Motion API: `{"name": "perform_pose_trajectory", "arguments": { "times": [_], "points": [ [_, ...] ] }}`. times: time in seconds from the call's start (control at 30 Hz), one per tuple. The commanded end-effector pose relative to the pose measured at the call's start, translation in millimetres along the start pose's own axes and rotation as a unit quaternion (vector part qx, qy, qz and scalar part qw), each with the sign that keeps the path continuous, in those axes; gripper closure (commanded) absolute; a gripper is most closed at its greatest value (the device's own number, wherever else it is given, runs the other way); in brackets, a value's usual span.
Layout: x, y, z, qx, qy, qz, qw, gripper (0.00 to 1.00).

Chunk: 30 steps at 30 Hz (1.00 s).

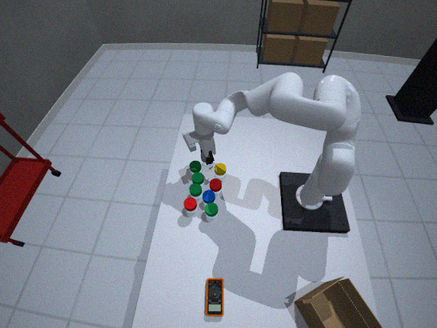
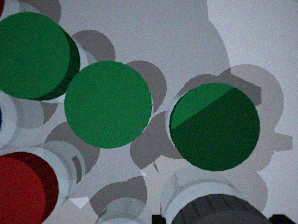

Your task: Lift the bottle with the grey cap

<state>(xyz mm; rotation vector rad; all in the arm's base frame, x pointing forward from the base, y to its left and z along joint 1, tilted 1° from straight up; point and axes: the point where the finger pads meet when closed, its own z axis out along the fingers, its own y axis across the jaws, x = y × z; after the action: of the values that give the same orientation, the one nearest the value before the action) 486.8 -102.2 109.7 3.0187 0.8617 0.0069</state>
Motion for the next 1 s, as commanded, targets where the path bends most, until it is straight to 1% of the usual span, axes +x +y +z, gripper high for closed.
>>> {"name": "perform_pose_trajectory", "arguments": {
  "times": [0.0, 0.33, 0.37, 0.97],
  "points": [
    [1.0, 0.9, -5.3, -0.005, -0.002, 0.0, 1.0, 1.0],
    [1.0, 0.8, -8.1, -0.005, -0.002, 0.0, 1.0, 1.0],
    [1.0, 0.9, -7.2, -0.001, 0.002, 0.0, 1.0, 1.0],
    [1.0, 0.9, -7.2, -0.001, 0.002, 0.0, 1.0, 1.0]
  ]
}}
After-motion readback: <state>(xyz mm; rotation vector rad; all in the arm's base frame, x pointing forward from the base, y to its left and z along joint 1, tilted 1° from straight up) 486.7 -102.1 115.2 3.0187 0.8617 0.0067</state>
